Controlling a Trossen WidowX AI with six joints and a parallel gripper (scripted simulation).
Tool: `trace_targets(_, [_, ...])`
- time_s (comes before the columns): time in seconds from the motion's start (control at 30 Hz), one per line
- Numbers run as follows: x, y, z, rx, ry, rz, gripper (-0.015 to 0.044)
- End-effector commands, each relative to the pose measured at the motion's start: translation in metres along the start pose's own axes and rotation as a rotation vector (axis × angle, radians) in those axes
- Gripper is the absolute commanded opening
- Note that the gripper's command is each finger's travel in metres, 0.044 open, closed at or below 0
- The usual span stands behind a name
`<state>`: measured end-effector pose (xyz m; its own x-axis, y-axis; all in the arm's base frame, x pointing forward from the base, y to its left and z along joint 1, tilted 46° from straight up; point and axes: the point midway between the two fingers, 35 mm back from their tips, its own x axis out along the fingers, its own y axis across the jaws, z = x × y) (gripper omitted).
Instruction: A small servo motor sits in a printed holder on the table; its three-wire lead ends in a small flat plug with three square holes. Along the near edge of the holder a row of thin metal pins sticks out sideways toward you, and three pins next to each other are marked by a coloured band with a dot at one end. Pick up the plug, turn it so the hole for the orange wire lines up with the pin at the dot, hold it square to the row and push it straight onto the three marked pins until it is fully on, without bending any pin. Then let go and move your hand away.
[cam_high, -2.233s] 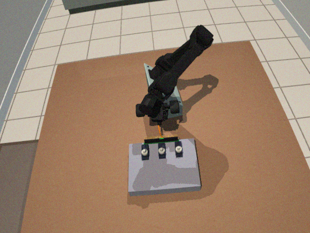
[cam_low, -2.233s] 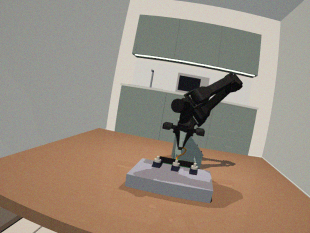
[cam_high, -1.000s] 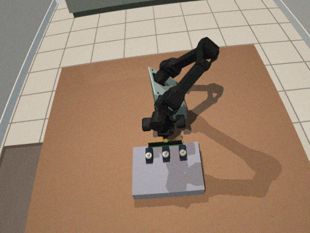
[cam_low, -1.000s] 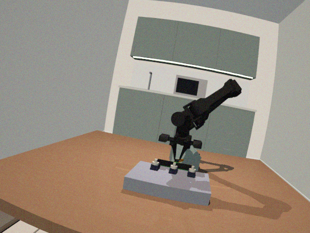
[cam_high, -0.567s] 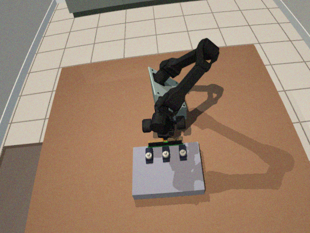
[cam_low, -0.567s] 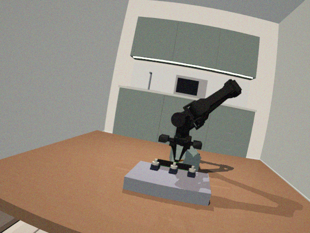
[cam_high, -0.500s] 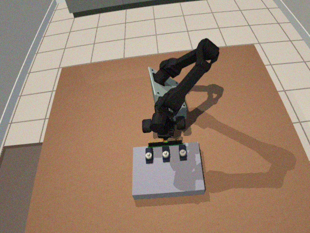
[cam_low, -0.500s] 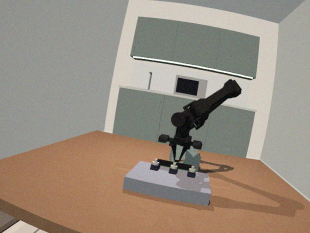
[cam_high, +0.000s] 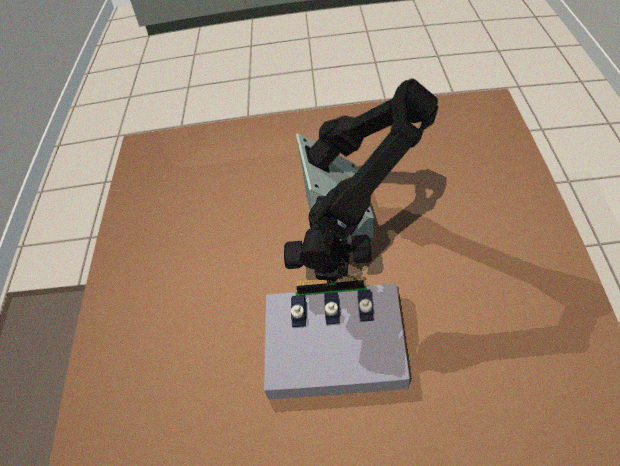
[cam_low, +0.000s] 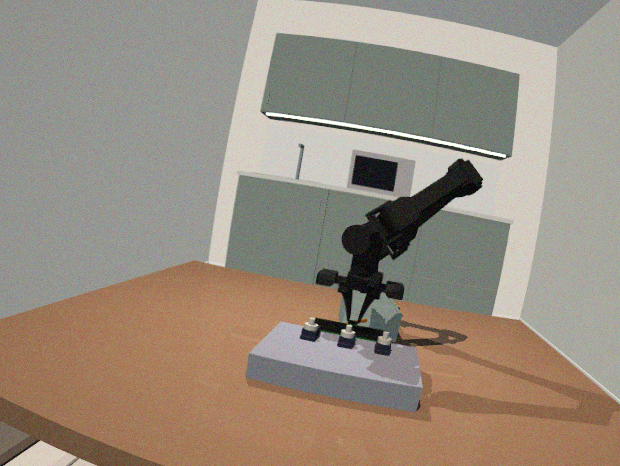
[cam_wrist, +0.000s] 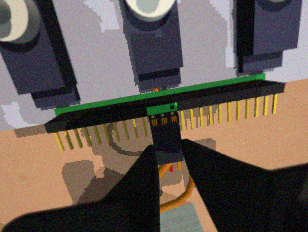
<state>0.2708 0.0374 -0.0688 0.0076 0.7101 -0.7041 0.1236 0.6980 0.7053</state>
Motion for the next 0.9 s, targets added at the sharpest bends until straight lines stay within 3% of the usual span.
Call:
trace_targets(0.0, [0.0,0.001,0.004,-0.001,-0.002,0.003,0.0])
trace_targets(0.07, [0.0,0.001,0.005,-0.001,-0.002,0.003,0.0])
trace_targets(0.37, [0.001,0.0,0.001,-0.001,-0.002,0.003,0.0236])
trace_targets(0.63, [-0.057,0.0,0.001,-0.001,-0.002,0.0,0.044])
trace_targets(0.87, [-0.057,0.0,0.001,-0.001,-0.002,0.0,0.044])
